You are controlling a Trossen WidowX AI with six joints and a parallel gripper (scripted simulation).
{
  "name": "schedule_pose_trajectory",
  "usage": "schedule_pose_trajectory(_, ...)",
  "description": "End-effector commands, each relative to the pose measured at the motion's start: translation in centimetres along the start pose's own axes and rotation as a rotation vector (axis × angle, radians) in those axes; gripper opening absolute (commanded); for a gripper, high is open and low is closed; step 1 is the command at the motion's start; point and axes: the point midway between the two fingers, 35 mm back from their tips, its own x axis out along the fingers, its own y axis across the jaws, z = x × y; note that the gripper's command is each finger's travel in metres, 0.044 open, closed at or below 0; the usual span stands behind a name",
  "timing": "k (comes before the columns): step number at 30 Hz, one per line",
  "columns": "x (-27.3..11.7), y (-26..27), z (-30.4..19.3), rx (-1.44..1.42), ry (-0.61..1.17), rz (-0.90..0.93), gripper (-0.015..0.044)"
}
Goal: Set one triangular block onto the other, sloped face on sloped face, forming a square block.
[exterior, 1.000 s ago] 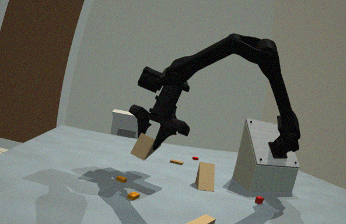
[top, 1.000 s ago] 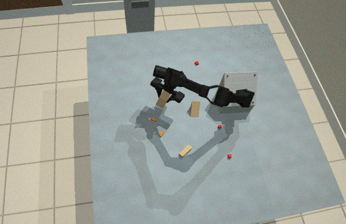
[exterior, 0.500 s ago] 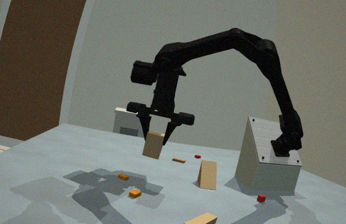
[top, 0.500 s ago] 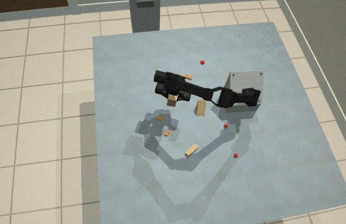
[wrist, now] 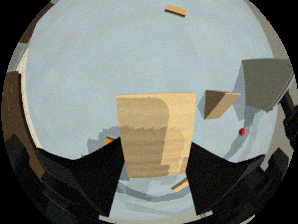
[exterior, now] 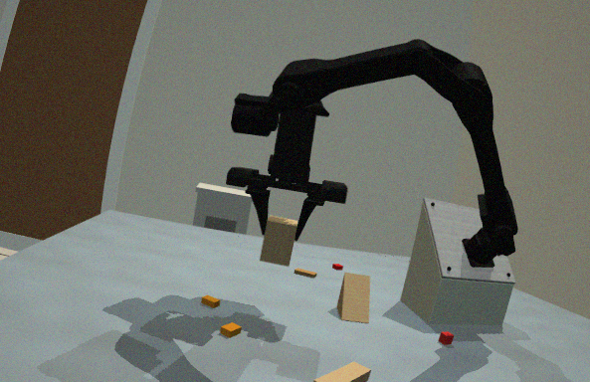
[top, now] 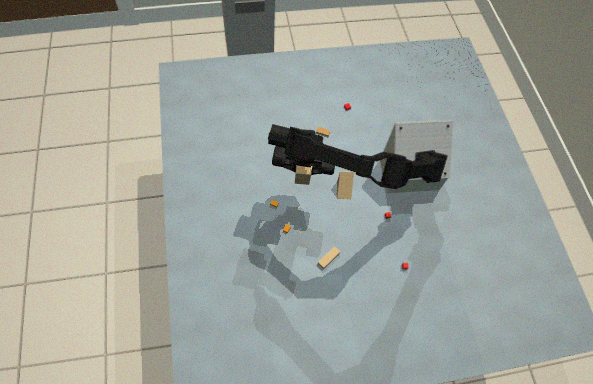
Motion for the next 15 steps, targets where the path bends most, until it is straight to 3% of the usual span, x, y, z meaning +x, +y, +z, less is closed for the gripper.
schedule_pose_trajectory(1, -1.2, -1.5, -0.4, -0.004, -0.006, 0.007, 0.0000)
schedule_pose_trajectory(15, -3.5, -7.4, -2.1, -0.002, -0.007, 0.005, 0.0000)
